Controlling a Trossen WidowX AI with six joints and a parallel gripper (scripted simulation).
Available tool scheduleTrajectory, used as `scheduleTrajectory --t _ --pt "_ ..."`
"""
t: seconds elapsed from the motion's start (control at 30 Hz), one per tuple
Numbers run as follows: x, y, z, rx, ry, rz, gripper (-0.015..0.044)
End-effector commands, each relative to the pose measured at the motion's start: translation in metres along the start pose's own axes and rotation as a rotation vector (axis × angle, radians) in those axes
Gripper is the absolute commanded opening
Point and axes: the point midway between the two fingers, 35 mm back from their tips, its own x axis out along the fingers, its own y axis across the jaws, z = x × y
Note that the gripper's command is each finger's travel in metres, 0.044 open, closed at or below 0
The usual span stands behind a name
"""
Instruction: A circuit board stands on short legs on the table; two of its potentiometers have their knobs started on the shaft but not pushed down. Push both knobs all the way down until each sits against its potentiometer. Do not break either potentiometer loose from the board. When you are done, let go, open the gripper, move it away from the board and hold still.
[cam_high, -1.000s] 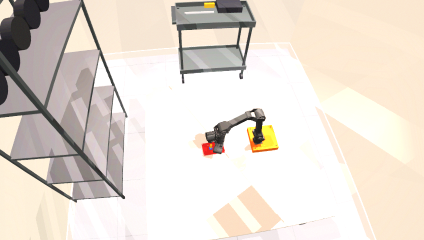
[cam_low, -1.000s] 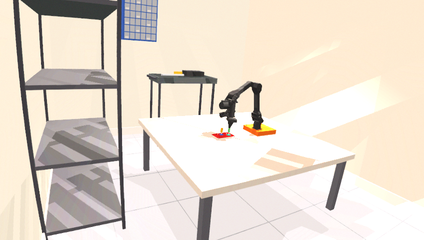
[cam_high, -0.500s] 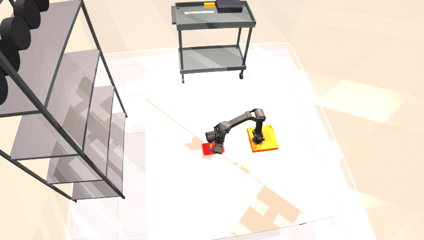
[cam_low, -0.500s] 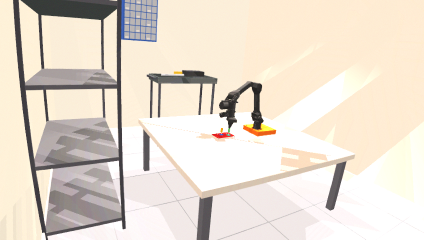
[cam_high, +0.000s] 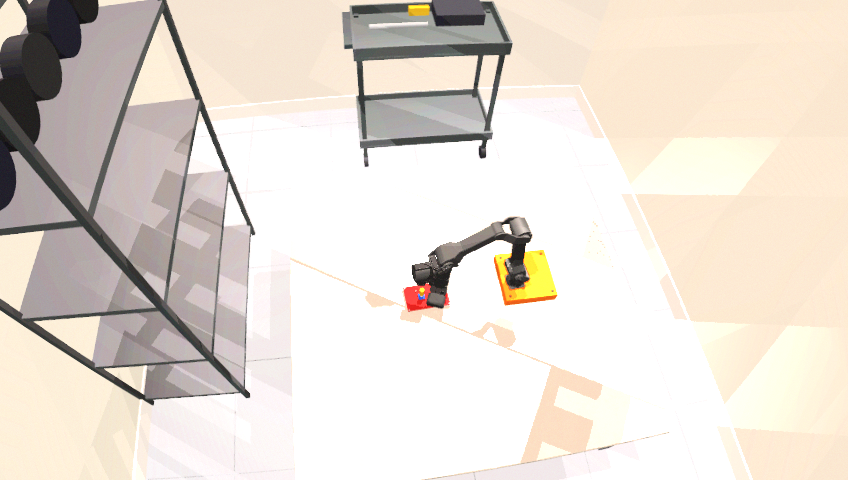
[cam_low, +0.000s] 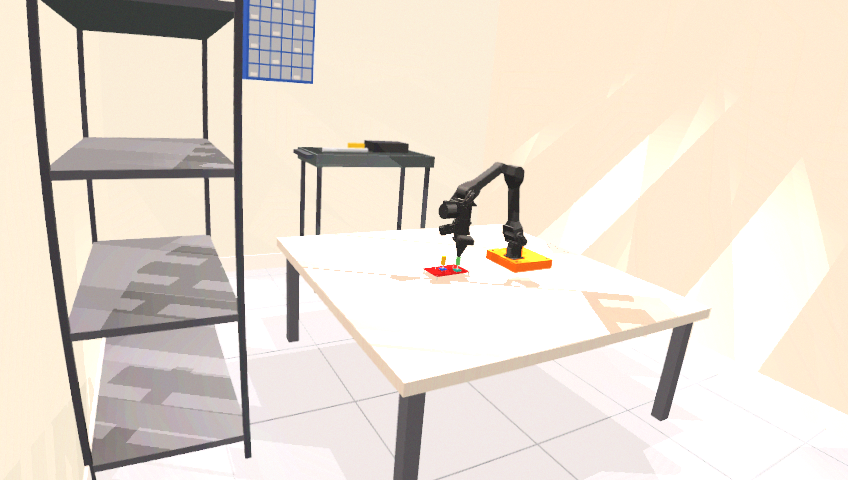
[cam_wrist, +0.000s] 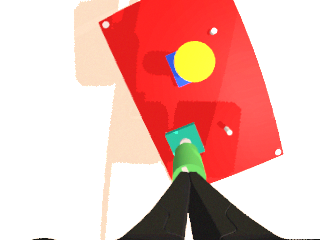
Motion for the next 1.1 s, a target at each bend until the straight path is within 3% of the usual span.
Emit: scheduleTrajectory --t 0.0,1.07 --pt "0.013 0.000 0.001 -0.003 0.010 -0.009 0.0000" --pt "0.024 0.000 0.001 -0.003 0.010 -0.009 0.0000"
